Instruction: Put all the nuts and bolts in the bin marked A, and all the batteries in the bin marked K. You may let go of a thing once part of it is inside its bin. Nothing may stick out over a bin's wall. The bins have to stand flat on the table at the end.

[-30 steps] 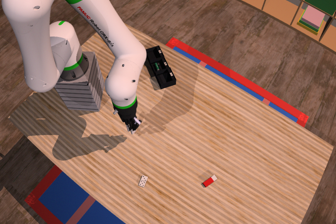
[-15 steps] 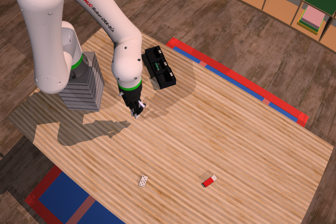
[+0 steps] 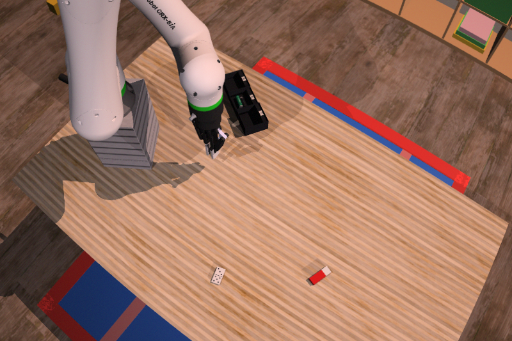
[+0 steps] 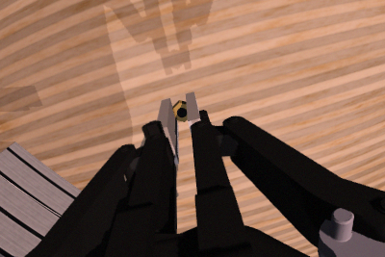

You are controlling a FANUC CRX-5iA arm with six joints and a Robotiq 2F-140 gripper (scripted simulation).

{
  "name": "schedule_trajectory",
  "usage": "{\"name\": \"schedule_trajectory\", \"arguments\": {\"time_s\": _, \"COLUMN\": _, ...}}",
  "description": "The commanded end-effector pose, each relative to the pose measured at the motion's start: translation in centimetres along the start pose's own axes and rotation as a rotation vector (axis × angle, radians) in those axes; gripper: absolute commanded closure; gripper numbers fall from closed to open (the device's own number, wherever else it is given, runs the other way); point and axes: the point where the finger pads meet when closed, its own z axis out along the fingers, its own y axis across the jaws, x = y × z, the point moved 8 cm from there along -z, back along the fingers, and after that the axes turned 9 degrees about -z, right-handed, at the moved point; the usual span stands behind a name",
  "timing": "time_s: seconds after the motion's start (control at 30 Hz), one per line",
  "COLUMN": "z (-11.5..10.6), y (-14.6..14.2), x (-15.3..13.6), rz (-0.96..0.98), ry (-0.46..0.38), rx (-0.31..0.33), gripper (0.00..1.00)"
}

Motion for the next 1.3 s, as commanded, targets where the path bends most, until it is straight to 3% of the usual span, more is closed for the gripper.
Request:
{"name": "schedule_trajectory", "arguments": {"time_s": 0.0, "z": 0.0, "y": -1.1, "x": 3.3, "rz": 0.003, "ry": -0.01, "rx": -0.008, "gripper": 0.84}}
{"name": "schedule_trajectory", "arguments": {"time_s": 1.27, "z": 0.3, "y": -7.5, "x": 22.7, "rz": 0.003, "ry": -0.01, "rx": -0.008, "gripper": 0.84}}
